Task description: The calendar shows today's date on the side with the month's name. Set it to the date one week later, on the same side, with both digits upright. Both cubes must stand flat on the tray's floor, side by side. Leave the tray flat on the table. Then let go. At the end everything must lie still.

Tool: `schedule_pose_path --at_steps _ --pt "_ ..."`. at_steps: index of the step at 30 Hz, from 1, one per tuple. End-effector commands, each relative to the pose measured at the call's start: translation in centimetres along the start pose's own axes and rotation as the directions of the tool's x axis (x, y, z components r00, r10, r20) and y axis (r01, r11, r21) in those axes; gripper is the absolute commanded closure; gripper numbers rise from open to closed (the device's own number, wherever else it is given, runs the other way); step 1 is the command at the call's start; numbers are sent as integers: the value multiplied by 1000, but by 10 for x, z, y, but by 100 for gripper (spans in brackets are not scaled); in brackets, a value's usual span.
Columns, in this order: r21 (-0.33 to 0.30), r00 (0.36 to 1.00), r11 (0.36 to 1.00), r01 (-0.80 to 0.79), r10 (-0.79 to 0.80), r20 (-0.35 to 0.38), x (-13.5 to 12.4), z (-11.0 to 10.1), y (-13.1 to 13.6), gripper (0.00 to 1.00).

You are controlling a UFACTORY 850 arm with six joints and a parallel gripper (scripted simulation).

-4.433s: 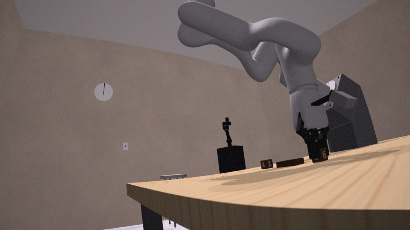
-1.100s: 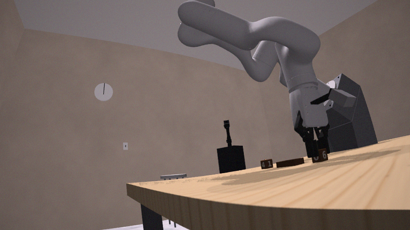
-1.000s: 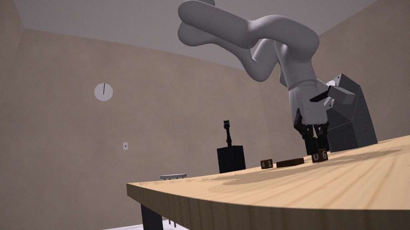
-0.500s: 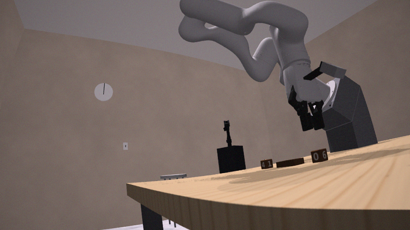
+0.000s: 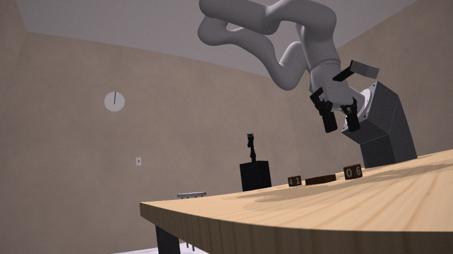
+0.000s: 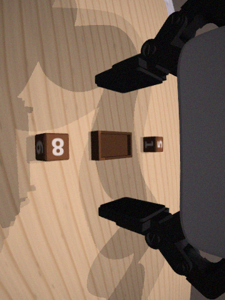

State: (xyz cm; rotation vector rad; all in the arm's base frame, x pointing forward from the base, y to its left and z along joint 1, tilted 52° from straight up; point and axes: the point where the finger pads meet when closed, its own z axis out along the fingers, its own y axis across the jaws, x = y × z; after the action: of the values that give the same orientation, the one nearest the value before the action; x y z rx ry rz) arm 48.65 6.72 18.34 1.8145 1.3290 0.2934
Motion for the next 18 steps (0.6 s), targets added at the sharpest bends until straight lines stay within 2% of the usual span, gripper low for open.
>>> schedule_pose_path --at_steps 1,18 --pt "-1 1000 1000 0 0 -1 0 -1 0 0" --pt "0 999 999 -38 38 -2 -5 1 2 0"
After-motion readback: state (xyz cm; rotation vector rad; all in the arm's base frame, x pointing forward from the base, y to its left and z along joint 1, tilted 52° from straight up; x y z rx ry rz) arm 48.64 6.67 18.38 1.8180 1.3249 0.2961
